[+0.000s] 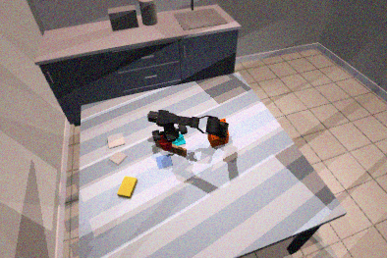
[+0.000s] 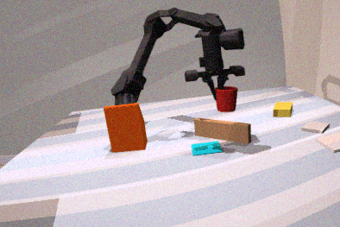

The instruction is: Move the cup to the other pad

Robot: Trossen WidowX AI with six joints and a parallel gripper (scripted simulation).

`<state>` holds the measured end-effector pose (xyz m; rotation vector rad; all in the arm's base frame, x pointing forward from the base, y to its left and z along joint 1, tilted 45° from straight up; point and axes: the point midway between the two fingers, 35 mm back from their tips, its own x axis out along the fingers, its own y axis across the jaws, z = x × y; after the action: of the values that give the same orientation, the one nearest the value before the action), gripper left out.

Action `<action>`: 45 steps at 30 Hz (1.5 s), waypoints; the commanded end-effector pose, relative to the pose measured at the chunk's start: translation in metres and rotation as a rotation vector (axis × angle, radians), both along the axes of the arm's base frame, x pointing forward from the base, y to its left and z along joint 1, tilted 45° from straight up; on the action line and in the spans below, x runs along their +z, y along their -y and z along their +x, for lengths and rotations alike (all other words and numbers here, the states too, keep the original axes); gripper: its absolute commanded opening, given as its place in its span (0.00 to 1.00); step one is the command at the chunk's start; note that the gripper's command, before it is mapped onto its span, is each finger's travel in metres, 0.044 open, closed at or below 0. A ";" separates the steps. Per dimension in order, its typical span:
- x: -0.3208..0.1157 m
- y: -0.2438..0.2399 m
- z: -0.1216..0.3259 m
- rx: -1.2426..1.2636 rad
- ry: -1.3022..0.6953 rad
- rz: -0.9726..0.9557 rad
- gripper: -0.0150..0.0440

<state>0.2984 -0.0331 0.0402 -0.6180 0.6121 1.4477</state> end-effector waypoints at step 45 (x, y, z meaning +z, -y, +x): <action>-0.065 0.071 -0.088 0.001 -0.003 -0.011 0.25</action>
<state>0.2174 -0.0985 -0.0200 -0.6215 0.6201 1.4455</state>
